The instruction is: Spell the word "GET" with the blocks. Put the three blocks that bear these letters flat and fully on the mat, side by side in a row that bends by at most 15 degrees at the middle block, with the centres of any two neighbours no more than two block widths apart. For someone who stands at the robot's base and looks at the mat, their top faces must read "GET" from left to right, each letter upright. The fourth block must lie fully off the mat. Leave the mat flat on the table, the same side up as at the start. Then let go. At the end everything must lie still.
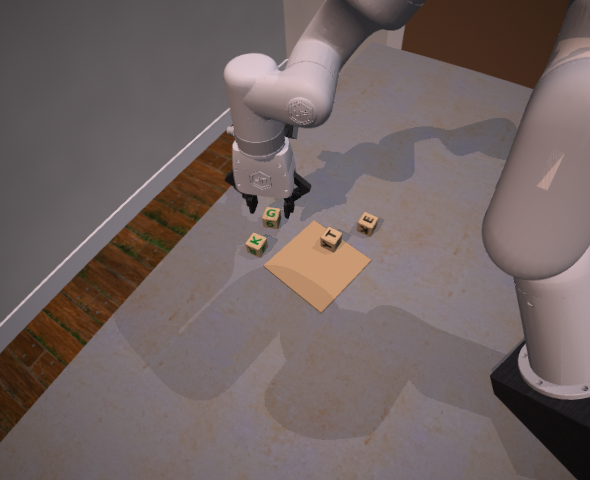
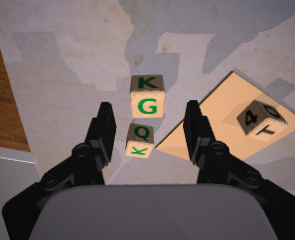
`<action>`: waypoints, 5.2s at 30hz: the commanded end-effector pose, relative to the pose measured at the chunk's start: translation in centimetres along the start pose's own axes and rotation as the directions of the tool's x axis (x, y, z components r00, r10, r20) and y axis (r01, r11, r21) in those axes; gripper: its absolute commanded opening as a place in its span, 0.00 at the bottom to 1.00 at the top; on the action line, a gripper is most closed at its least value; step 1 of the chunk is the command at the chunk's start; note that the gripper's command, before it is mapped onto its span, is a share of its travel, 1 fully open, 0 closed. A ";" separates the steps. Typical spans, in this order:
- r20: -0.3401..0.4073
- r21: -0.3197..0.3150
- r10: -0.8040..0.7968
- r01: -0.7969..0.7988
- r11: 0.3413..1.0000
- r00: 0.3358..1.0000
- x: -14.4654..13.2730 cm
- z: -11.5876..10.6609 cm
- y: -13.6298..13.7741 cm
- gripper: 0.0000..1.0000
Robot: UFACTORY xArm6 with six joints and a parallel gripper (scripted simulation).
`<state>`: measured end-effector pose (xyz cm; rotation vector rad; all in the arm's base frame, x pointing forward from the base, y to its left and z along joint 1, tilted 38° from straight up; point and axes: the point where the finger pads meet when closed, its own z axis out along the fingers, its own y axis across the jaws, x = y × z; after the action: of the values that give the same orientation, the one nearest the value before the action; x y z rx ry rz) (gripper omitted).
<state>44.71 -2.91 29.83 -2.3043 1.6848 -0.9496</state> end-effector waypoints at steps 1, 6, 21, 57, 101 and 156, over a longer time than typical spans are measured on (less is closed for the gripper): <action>-0.001 0.004 0.001 -0.001 1.000 1.000 0.1 -0.1 -0.1 0.69; -0.001 0.004 0.001 -0.001 1.000 1.000 0.1 -0.1 -0.1 0.69; -0.001 0.004 0.001 -0.001 1.000 1.000 0.1 -0.1 -0.3 0.69; -0.001 0.004 0.001 -0.001 1.000 1.000 0.1 -0.1 -0.3 0.69; -0.001 0.004 0.001 -0.001 1.000 1.000 0.1 3.3 -0.3 0.69; -0.001 0.004 0.001 -0.001 1.000 1.000 0.1 3.3 -0.3 0.27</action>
<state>46.74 -3.77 27.22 -2.3040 1.6848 -0.9497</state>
